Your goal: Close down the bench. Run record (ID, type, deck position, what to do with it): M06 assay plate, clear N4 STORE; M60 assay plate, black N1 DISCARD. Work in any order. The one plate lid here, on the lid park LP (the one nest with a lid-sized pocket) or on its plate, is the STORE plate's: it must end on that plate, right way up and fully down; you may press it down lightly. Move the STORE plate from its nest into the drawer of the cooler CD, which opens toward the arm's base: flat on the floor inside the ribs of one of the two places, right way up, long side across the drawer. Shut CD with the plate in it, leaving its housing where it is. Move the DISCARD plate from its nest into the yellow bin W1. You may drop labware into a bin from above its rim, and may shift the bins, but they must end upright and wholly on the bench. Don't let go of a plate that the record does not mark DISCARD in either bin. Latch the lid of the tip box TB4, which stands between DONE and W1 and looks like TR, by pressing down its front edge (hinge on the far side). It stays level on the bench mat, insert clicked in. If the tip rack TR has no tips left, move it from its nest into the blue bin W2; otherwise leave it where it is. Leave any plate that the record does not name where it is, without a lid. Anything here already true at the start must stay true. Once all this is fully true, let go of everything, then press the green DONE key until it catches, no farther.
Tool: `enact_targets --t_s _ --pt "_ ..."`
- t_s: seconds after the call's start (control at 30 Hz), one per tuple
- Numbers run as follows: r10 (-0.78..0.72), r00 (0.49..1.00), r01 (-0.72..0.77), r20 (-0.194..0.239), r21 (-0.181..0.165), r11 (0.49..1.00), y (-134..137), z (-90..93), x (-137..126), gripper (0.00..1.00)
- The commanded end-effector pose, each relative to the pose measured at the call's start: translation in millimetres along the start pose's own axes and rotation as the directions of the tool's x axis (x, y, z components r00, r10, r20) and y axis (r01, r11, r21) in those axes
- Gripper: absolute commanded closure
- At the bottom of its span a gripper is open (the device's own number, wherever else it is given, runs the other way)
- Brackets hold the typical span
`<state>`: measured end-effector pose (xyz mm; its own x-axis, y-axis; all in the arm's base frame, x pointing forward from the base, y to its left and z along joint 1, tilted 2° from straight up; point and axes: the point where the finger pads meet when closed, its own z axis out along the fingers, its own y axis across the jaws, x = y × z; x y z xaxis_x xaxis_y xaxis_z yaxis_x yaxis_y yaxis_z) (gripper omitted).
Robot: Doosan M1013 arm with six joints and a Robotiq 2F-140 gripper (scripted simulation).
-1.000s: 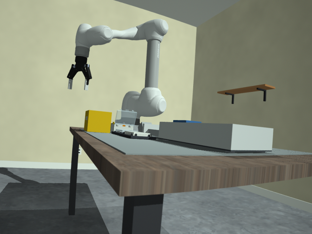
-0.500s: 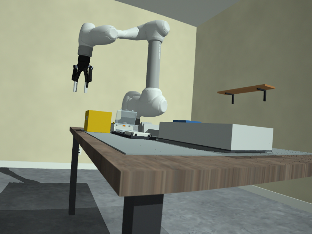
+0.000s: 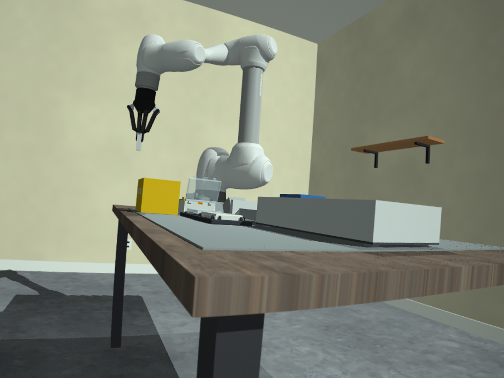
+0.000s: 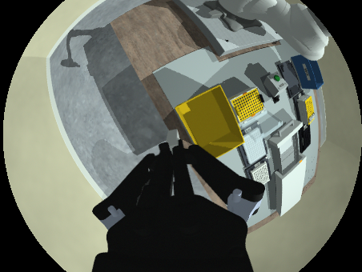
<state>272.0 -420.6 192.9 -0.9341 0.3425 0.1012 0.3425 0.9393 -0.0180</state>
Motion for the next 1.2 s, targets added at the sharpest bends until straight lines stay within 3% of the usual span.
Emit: enact_targets --t_s 0.0,0.3,0.53,0.77,0.83,1.17 --pt "-0.140 0.990 0.140 0.006 -0.001 0.990 16 -1.2 -10 1.00" --pt "-0.348 0.937 0.348 0.011 0.004 0.938 42 -3.0 -25 1.00" --pt "-0.536 0.844 0.536 0.015 0.011 0.844 66 -4.5 -37 1.00" --pt "-0.704 0.710 0.704 0.016 0.018 0.710 94 -6.0 -49 1.00" --pt "-0.704 0.710 0.704 0.016 0.018 0.710 94 -6.0 -49 1.00" --pt "-0.887 0.461 0.887 0.013 0.029 0.461 133 -7.7 -63 1.00"
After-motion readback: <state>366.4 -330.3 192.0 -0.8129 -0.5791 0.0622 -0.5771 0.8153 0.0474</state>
